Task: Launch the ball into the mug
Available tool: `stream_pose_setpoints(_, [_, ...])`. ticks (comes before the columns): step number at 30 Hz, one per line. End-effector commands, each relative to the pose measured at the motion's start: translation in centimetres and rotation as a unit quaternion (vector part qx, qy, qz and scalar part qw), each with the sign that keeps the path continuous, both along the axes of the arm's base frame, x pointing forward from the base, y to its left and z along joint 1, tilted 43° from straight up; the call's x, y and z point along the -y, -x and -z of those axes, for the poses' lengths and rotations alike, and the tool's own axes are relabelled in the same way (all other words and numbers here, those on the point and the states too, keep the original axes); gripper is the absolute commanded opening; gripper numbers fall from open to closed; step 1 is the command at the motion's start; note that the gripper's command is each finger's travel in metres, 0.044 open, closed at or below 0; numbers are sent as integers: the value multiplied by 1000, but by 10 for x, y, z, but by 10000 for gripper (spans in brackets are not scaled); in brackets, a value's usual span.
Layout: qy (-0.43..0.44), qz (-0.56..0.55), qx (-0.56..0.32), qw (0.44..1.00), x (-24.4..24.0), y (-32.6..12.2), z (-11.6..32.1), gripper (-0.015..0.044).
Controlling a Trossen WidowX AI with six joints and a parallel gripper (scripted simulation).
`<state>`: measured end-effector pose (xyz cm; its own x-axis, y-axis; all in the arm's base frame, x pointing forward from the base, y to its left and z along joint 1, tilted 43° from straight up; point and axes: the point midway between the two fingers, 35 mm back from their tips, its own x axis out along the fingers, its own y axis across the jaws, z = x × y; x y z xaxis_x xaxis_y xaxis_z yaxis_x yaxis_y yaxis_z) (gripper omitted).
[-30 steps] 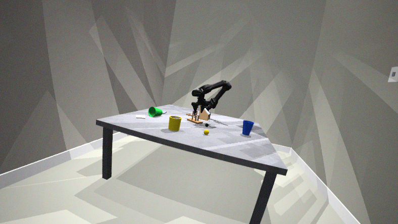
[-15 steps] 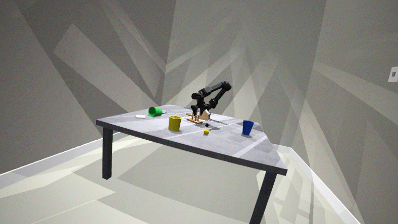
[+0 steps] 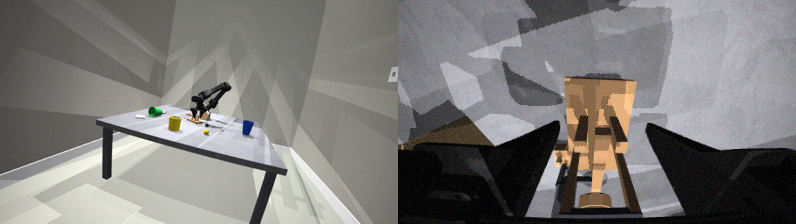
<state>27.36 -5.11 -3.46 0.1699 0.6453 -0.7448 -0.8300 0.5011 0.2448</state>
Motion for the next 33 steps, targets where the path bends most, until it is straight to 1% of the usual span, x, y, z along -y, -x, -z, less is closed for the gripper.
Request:
stream_pose_setpoints(1, [-5,1,-5,1000,-6,2,5,440])
stream_pose_setpoints(8, [-6,1,-5,1000,-11,1,10,440])
stream_pose_setpoints(18, [-1,-1,-1,1000,-8,-1,8,177])
stream_pose_setpoints(25, [-1,-1,-1,1000,-8,-1,8,131])
stream_pose_setpoints(27, [-1,-1,-2,1000,-1,0,0,78])
stream_pose_setpoints(30, [-2,0,-4,1000,22,8,-27,0])
stream_pose_setpoints(33, [-3,2,-6,1000,24,8,-29,0])
